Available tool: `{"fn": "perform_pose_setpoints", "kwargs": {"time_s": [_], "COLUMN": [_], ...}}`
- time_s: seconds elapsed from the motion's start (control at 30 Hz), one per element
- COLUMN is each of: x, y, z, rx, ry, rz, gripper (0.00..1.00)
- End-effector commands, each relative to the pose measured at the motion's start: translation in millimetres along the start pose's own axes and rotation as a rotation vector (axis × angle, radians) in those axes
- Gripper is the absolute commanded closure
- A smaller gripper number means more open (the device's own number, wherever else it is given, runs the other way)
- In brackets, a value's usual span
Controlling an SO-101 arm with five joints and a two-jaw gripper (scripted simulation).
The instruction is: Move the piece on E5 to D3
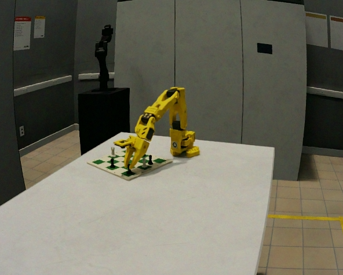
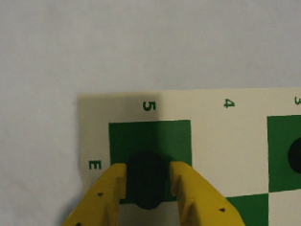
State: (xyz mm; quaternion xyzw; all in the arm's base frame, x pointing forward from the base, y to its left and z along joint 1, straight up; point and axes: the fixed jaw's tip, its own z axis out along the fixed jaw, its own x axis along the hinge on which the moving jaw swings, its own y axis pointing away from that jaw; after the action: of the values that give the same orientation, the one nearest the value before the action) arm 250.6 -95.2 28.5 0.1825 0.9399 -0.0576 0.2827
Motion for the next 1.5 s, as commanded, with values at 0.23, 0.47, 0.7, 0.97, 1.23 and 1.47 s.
{"fn": "perform_pose_setpoints", "kwargs": {"time_s": [0.23,0.47,0.7,0.97,1.23,1.47], "x": [13.7,17.9,17.9,17.9,17.9,17.6], "y": [3.0,3.0,2.9,2.0,1.5,0.4], "z": [7.5,9.9,9.9,9.9,9.9,9.2], "rx": [-0.007,-0.007,-0.006,-0.005,-0.004,-0.001], "ry": [0.035,0.035,0.035,0.035,0.035,0.035], "rz": [-0.002,-0.002,-0.002,-0.002,-0.001,0.002], "gripper": [0.91,0.91,0.91,0.91,0.91,0.91]}}
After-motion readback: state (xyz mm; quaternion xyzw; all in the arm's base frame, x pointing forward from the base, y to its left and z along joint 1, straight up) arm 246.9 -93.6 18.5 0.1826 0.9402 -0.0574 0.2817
